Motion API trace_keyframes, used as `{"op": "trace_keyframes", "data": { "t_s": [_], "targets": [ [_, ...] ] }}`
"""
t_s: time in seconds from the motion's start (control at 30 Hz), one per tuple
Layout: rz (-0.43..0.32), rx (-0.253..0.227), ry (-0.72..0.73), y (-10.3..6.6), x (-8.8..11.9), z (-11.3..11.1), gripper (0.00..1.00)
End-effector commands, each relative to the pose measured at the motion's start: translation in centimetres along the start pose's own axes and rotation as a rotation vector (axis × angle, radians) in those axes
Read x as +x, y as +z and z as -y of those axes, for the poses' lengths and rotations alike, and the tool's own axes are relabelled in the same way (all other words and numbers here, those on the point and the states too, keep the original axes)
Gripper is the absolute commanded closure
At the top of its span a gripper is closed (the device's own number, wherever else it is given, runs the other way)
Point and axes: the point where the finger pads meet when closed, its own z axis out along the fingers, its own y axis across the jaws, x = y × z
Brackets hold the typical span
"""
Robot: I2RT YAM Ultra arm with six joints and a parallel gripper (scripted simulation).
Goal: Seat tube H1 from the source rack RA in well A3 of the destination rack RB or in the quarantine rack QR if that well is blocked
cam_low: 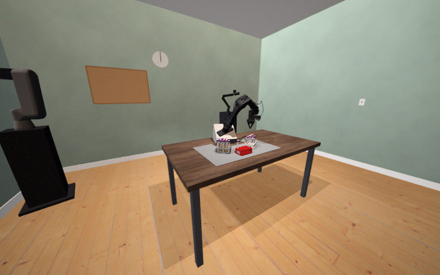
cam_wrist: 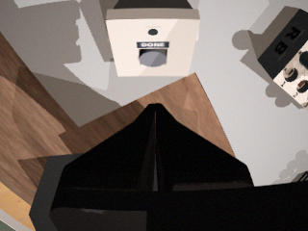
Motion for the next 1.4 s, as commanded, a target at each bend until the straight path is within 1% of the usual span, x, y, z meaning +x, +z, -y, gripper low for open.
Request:
{"op": "trace_keyframes", "data": {
  "t_s": [0.0, 0.8, 0.83, 0.9, 0.97, 1.0, 1.03, 1.1, 1.13, 1.37],
  "targets": [
    [0.064, -0.023, 0.030, -1.8, -1.3, -0.1, 1.00],
    [0.064, -0.023, 0.030, -1.8, -1.3, -0.1, 1.00],
    [0.032, -0.007, 0.004, -0.9, 0.4, -0.1, 1.00],
    [0.017, -0.010, -0.003, -0.9, 1.6, -0.1, 1.00],
    [0.016, -0.010, -0.004, -1.0, 2.4, -0.1, 1.00],
    [0.016, -0.010, -0.004, -1.1, 2.4, -0.1, 1.00],
    [0.046, -0.029, 0.021, -2.1, 1.1, -0.2, 1.00],
    [0.046, -0.029, 0.021, -2.1, 1.1, -0.2, 1.00],
    [0.070, -0.029, 0.035, -2.1, 0.5, -0.3, 1.00],
    [0.056, -0.018, 0.023, -2.2, 0.6, -0.1, 1.00]
  ]
}}
